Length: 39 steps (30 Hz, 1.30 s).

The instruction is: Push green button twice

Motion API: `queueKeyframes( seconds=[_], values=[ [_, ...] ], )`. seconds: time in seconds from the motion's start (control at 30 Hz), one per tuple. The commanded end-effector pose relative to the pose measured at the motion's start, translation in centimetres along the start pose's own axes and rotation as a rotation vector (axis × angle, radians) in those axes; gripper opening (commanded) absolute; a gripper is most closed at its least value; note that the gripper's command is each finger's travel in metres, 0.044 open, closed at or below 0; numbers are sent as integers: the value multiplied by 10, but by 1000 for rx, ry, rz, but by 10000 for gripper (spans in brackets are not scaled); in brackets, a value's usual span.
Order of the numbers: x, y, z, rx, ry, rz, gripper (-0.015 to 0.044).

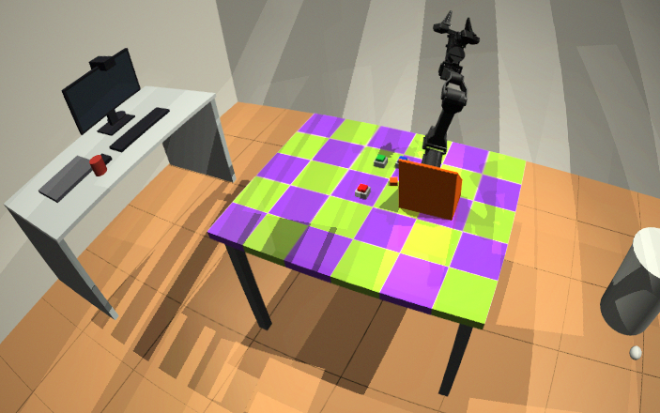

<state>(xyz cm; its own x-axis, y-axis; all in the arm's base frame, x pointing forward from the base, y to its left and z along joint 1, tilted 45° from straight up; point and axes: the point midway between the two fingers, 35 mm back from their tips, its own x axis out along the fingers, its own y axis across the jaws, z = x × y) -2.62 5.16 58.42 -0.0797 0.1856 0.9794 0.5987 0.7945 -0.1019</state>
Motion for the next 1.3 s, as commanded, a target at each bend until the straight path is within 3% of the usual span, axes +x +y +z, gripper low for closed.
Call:
queueKeyframes(
  seconds=[0.0,0.1,0.33,0.73,1.03,1.27],
  values=[
    [0,-4,-6,4,18,-15,400],
    [-10,-40,-76,41,241,-172,400],
    [-53,-65,-181,71,602,-337,400],
    [-205,-28,-330,33,1375,-394,400],
    [-348,49,-359,-112,1988,-141,400],
    [-452,107,-318,-373,2414,362,400]
  ],
)
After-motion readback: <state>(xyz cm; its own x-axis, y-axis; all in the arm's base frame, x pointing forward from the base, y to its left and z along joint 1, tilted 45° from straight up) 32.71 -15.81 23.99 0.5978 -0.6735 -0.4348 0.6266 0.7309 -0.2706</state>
